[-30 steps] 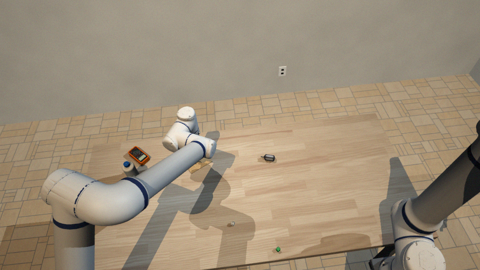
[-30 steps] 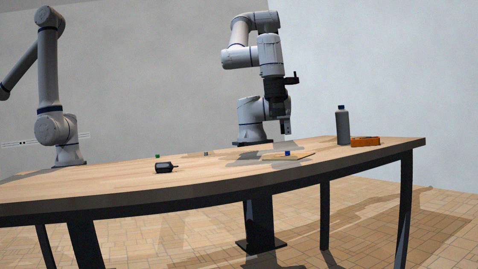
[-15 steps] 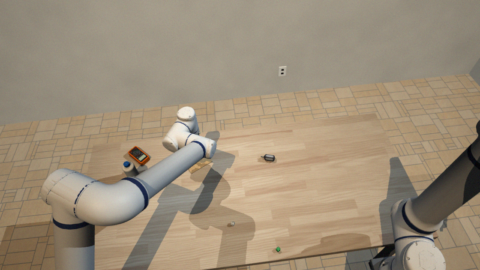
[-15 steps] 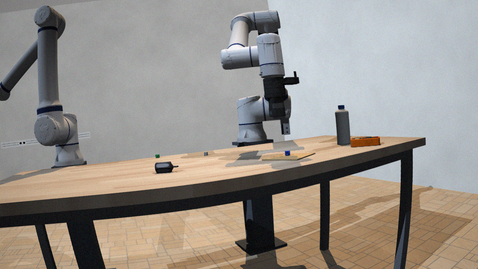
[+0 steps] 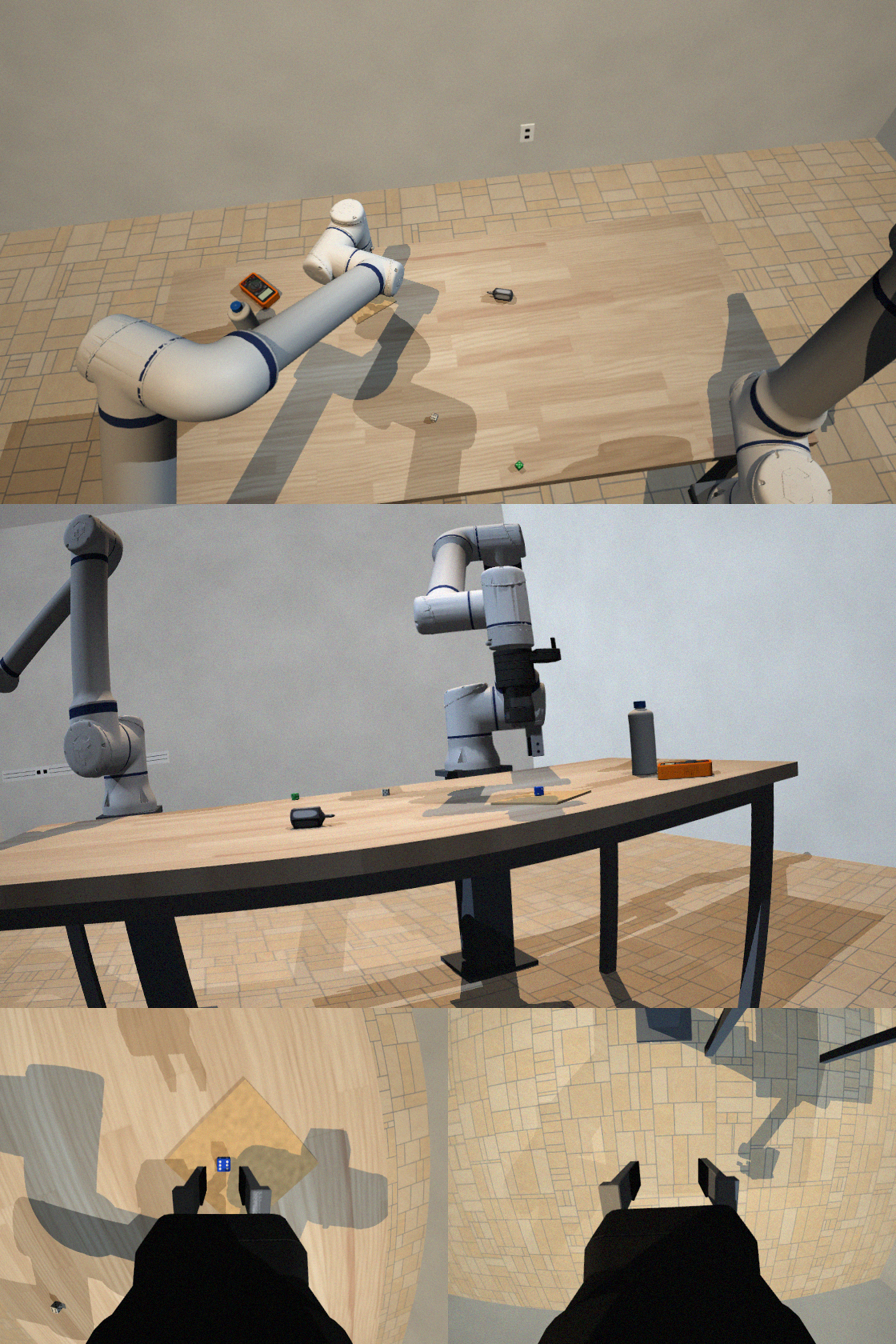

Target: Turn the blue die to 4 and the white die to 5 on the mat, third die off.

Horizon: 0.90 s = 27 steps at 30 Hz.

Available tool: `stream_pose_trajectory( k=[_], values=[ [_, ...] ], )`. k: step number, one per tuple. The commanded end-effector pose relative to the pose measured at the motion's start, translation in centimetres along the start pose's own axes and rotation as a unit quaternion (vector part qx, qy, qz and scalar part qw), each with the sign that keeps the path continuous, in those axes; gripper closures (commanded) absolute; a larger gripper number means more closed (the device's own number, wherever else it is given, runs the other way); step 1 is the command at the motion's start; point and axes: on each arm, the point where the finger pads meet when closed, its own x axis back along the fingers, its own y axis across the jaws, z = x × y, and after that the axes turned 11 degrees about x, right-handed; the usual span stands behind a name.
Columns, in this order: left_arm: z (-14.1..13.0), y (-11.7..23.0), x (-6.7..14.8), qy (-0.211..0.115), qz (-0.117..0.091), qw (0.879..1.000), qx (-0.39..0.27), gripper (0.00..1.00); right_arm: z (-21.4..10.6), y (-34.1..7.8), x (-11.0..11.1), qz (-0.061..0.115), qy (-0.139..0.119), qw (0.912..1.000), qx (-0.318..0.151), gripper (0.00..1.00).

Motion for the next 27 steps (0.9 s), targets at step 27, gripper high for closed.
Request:
stream_pose_trajectory(
  k=[27],
  values=[
    [0.0, 0.1, -2.6, 0.000, -0.001, 1.000, 0.000, 0.36, -0.1, 0.0, 0.1, 0.000, -0.001, 1.0000, 0.000, 0.00]
  ],
)
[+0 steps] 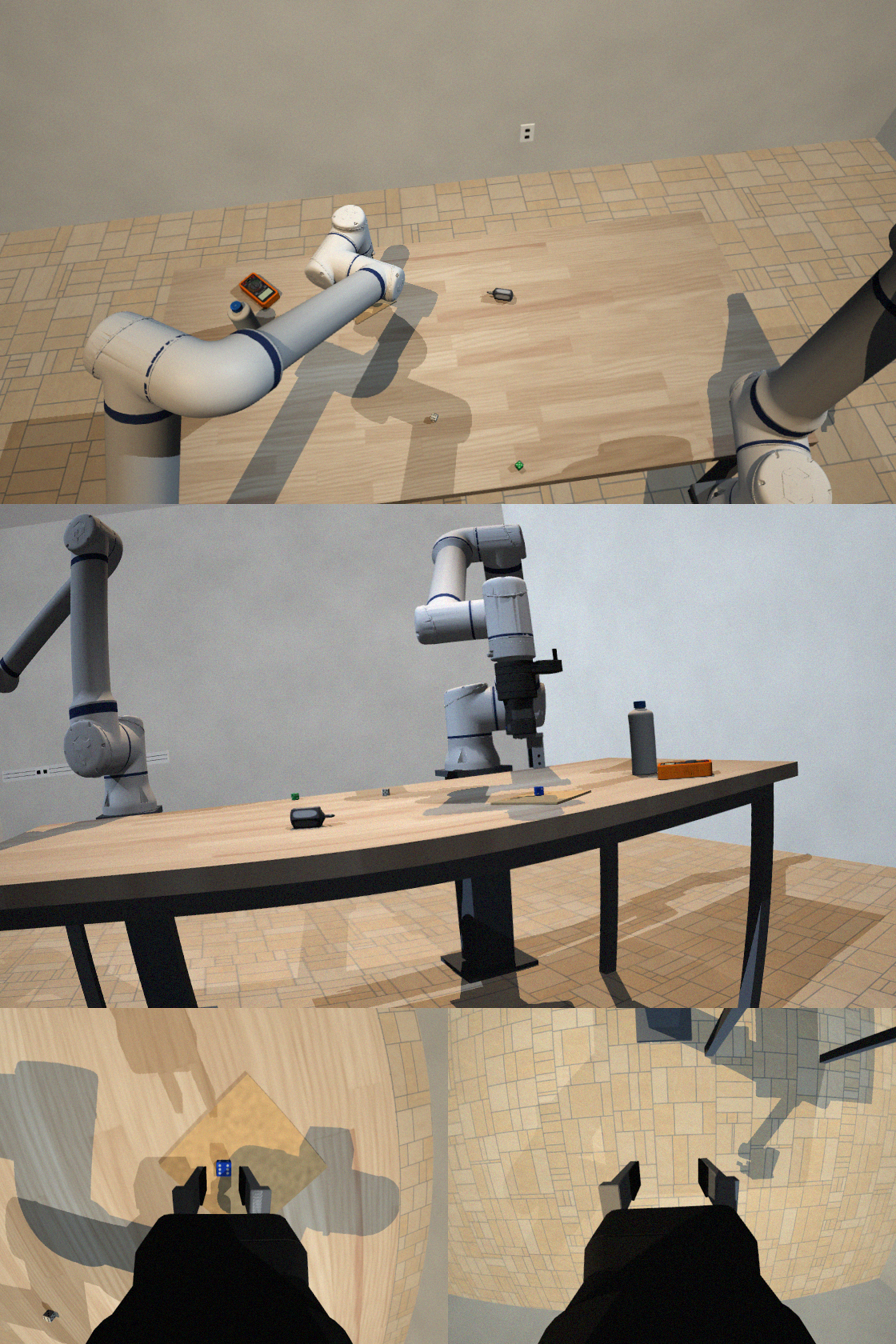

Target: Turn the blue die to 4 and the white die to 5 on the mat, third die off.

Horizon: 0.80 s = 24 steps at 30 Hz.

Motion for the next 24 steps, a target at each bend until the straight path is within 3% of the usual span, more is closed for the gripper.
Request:
stream_pose_trajectory(
  k=[1, 24],
  values=[
    [0.0, 0.1, -0.6, 0.000, -0.001, 1.000, 0.000, 0.36, -0.1, 0.0, 0.1, 0.000, -0.001, 1.0000, 0.000, 0.00],
    [0.0, 0.1, -2.8, 0.000, -0.001, 1.000, 0.000, 0.36, -0.1, 0.0, 0.1, 0.000, -0.001, 1.0000, 0.000, 0.00]
  ],
)
